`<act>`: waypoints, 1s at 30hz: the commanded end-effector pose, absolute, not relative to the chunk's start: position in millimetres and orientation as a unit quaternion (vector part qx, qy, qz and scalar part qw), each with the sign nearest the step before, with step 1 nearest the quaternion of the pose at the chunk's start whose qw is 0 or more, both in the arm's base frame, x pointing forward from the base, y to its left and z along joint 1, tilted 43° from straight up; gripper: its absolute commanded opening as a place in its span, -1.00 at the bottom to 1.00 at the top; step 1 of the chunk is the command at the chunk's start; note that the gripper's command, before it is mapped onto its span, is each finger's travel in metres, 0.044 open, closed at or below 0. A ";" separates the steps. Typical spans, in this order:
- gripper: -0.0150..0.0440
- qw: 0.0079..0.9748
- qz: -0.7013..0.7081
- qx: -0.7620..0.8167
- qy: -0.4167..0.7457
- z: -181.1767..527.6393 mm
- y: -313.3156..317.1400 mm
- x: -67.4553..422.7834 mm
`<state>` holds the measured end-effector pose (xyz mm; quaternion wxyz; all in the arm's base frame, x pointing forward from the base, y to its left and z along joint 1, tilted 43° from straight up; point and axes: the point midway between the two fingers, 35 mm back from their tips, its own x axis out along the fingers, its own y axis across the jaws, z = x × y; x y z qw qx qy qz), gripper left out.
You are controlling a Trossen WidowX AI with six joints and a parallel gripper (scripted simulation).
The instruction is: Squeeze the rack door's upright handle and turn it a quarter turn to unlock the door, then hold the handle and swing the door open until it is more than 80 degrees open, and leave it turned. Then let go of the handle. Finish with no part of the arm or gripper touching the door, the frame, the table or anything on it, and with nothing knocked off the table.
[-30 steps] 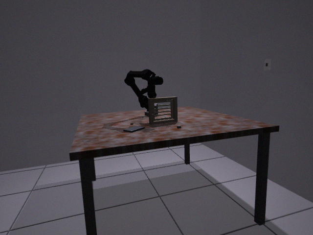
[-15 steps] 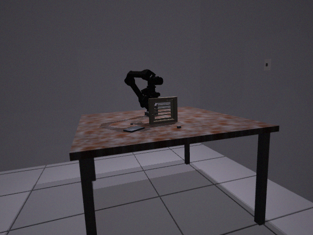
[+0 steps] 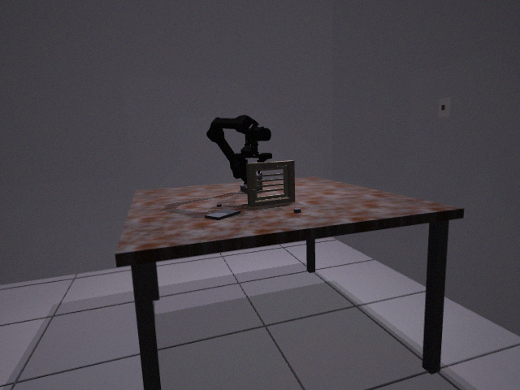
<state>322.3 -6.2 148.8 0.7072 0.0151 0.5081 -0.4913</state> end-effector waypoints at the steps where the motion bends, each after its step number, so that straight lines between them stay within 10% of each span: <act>1: 0.51 0.705 -0.441 -0.050 0.553 147.8 -6.1 322.1; 30: 0.51 0.498 0.032 -0.502 0.707 147.9 -6.1 322.1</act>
